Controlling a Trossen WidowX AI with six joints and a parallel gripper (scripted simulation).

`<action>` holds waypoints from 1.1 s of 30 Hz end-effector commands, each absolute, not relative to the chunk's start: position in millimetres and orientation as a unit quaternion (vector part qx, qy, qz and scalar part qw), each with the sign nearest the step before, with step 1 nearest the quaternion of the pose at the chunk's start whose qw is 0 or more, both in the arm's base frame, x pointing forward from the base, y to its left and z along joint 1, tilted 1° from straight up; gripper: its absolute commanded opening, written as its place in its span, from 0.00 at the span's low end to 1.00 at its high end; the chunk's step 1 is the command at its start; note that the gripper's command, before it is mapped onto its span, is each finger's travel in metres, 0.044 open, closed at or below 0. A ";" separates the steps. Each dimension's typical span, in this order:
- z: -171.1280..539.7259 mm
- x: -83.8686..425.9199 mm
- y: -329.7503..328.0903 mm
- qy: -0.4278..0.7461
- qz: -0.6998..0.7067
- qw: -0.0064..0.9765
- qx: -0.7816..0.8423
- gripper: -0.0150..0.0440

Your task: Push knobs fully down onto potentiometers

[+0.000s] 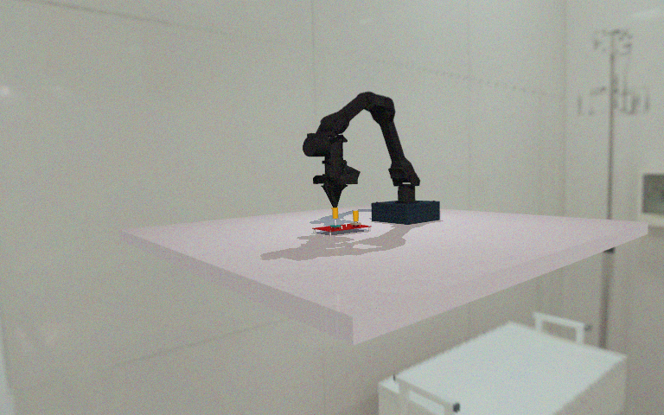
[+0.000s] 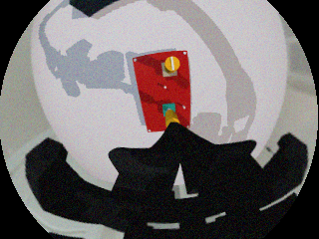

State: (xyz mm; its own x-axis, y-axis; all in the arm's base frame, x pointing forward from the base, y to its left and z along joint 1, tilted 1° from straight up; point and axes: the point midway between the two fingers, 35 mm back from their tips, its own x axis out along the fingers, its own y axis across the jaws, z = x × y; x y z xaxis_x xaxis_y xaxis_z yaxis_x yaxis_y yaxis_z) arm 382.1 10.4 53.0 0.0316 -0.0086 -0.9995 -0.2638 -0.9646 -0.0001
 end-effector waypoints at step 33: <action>37.7 381.8 9.9 0.095 0.691 0.091 -0.711 0.25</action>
